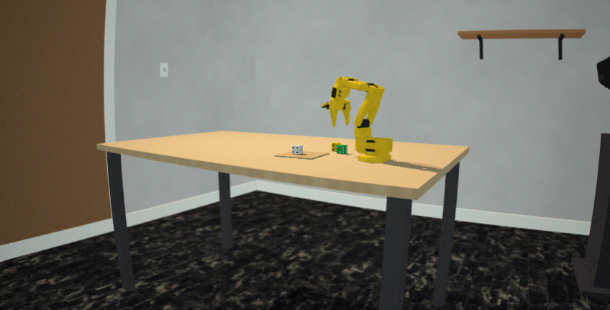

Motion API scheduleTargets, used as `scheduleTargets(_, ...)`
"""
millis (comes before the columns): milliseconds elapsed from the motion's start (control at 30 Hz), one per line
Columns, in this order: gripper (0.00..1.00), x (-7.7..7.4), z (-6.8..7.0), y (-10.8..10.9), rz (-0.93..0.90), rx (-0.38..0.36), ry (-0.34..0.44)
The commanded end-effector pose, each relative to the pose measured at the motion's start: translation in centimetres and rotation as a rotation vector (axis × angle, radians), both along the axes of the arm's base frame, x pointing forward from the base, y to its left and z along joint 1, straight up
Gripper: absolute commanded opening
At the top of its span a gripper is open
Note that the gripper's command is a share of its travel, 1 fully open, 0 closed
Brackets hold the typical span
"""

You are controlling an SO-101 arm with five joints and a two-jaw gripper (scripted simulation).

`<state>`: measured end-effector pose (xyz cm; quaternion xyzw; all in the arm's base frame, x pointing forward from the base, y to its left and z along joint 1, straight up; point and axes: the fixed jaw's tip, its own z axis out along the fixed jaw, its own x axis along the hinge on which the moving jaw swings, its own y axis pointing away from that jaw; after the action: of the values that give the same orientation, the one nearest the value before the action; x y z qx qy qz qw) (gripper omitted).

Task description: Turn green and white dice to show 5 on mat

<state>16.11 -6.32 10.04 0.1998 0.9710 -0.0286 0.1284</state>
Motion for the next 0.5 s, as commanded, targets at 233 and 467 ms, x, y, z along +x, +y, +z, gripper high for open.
scheduleTargets(233, 0.35, -0.5, -3.1, 0.1, 0.002, 0.088, 0.197)
scheduleTargets(467, 0.35, -0.6, -3.4, 0.1, 0.002, 0.095, 0.213)
